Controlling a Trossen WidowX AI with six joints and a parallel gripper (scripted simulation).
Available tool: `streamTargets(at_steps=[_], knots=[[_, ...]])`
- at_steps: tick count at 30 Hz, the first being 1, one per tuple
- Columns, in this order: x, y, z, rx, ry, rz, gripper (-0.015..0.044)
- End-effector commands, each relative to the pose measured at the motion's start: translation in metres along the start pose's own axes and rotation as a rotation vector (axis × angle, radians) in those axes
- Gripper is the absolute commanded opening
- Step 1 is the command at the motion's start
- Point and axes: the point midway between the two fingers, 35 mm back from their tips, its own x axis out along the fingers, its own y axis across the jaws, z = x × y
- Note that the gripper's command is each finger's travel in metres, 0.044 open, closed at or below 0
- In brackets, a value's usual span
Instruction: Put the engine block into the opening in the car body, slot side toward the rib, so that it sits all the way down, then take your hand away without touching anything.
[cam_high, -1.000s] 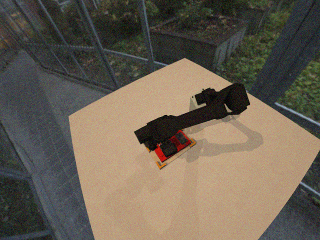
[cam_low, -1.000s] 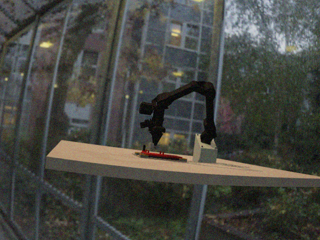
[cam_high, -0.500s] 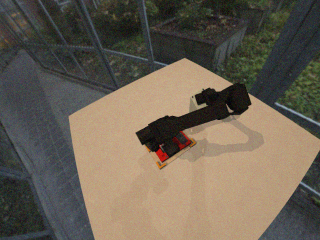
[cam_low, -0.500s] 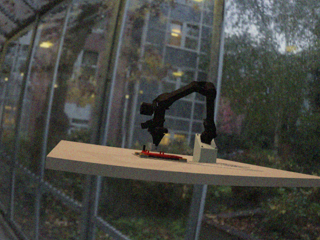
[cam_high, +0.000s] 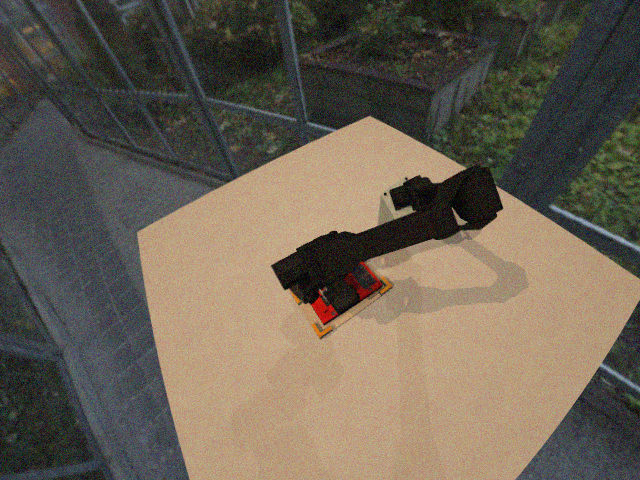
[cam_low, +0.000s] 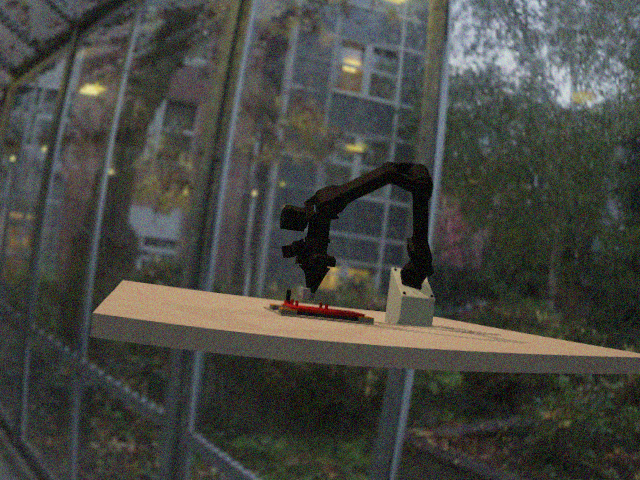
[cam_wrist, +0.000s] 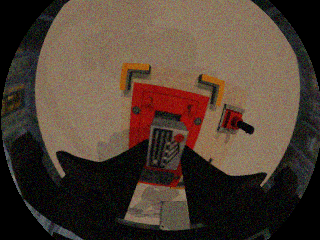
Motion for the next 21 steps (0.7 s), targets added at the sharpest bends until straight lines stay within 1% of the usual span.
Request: streamTargets(at_steps=[1, 7, 14, 21], knots=[[0.0002, 0.0008, -0.0002, 0.009, -0.001, 0.006, 0.016], [0.0004, 0.0014, -0.0003, 0.104, -0.001, 0.006, 0.016], [0.0004, 0.0015, -0.0003, 0.107, -0.001, 0.006, 0.016], [0.0004, 0.0015, -0.0003, -0.016, -0.001, 0.006, 0.016]])
